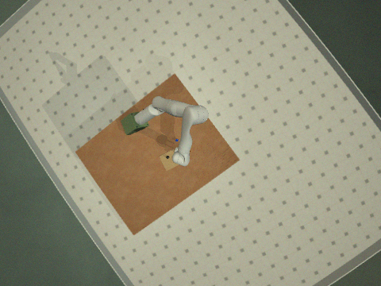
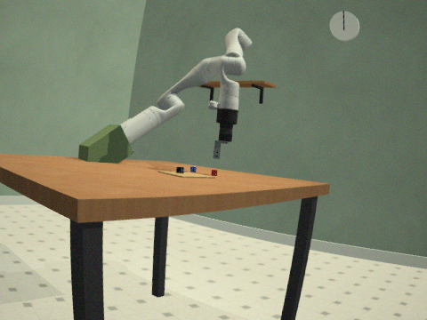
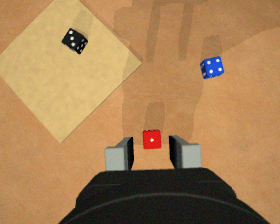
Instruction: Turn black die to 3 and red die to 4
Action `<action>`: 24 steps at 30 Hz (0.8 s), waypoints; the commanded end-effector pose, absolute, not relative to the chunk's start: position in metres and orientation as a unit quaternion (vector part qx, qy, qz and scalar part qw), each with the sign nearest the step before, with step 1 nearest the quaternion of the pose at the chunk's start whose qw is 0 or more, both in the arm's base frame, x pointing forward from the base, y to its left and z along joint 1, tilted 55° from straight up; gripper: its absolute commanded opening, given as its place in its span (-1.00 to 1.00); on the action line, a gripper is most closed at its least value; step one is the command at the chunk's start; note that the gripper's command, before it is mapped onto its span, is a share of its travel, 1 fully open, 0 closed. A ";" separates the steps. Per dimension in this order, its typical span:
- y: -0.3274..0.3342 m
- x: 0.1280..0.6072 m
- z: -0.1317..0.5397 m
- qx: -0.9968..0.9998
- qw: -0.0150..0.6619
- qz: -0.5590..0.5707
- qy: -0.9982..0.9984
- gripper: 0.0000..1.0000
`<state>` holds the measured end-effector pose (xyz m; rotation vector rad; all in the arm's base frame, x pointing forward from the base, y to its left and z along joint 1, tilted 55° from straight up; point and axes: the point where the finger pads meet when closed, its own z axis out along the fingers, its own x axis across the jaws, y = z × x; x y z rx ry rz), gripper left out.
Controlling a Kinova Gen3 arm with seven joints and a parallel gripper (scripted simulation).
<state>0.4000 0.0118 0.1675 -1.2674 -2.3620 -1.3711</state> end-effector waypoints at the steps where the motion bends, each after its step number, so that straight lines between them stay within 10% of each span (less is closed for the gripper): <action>1: 0.015 0.400 0.166 -0.419 0.068 -0.455 -0.783 0.40; 24: 0.036 0.407 0.150 -0.419 0.068 -0.455 -0.783 0.40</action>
